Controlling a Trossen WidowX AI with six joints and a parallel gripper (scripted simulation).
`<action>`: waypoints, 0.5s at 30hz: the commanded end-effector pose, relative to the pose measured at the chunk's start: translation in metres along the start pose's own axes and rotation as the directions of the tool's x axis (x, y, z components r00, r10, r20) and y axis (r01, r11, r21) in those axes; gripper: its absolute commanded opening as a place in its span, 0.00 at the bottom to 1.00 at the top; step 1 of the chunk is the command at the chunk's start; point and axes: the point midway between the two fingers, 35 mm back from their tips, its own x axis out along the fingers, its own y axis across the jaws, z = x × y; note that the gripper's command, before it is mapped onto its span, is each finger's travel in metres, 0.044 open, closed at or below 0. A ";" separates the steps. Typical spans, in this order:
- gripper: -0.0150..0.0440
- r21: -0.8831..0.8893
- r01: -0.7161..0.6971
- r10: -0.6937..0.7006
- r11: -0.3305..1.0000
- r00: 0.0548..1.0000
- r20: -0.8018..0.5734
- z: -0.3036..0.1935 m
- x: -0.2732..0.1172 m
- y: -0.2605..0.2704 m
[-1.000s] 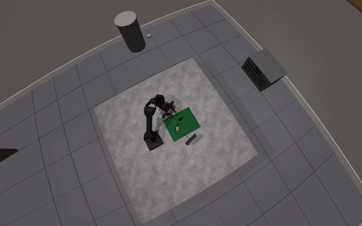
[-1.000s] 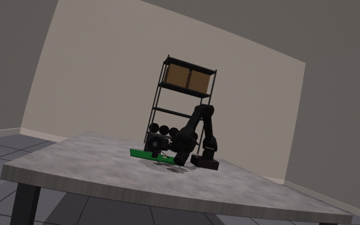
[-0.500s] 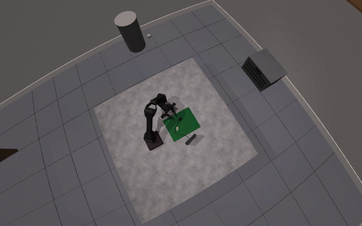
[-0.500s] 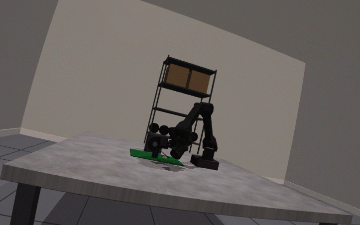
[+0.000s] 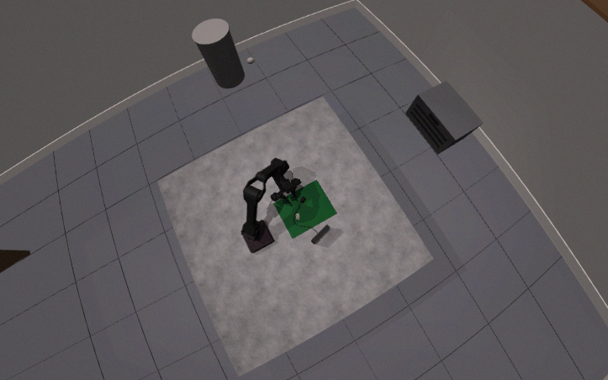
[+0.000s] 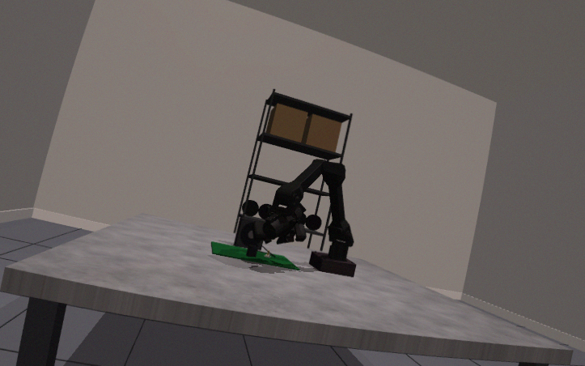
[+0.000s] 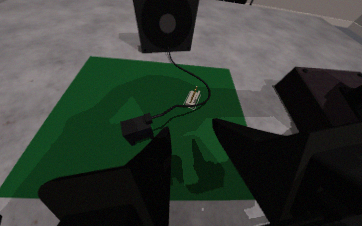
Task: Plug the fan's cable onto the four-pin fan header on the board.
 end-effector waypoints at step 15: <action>0.60 -0.058 0.023 -0.046 0.998 0.903 -0.427 0.000 0.001 0.005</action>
